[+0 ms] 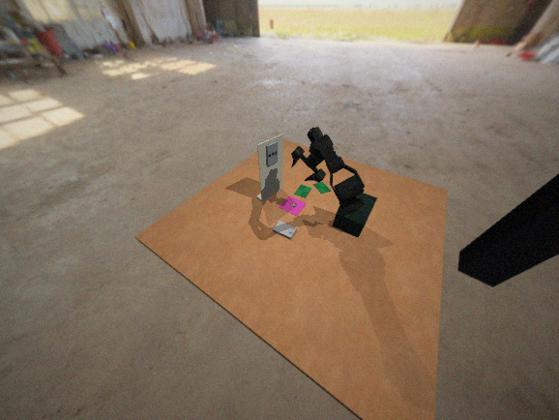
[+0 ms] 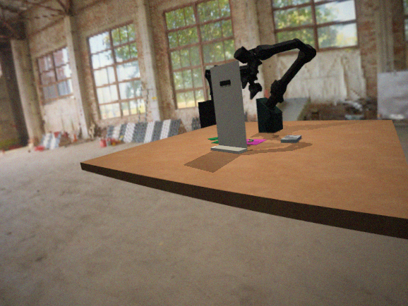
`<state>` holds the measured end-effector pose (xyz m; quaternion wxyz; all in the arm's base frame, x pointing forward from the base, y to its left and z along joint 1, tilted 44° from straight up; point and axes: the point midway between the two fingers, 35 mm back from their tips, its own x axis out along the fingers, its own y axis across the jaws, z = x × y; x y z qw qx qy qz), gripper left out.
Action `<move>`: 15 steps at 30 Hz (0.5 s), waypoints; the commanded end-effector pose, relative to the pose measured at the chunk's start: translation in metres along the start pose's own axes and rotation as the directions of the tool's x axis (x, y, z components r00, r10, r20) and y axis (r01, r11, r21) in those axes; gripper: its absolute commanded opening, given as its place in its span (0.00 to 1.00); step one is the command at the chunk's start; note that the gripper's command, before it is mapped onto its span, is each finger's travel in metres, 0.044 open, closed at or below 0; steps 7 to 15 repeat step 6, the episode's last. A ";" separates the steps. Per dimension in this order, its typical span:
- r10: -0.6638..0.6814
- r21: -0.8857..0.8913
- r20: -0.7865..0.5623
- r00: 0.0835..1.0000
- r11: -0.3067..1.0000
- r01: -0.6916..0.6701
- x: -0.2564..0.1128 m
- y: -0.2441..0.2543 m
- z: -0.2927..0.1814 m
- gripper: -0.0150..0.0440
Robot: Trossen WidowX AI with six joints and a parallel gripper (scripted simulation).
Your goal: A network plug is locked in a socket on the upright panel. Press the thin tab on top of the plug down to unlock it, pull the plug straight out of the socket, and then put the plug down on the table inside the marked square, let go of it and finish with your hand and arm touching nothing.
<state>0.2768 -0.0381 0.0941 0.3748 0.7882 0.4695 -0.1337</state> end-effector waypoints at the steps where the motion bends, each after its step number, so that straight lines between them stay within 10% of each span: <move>1: 0.002 -0.004 -0.006 1.000 1.000 -0.002 0.000 0.000 -0.001 1.00; 15: 0.002 -0.004 -0.006 1.000 1.000 -0.002 0.000 0.000 -0.001 1.00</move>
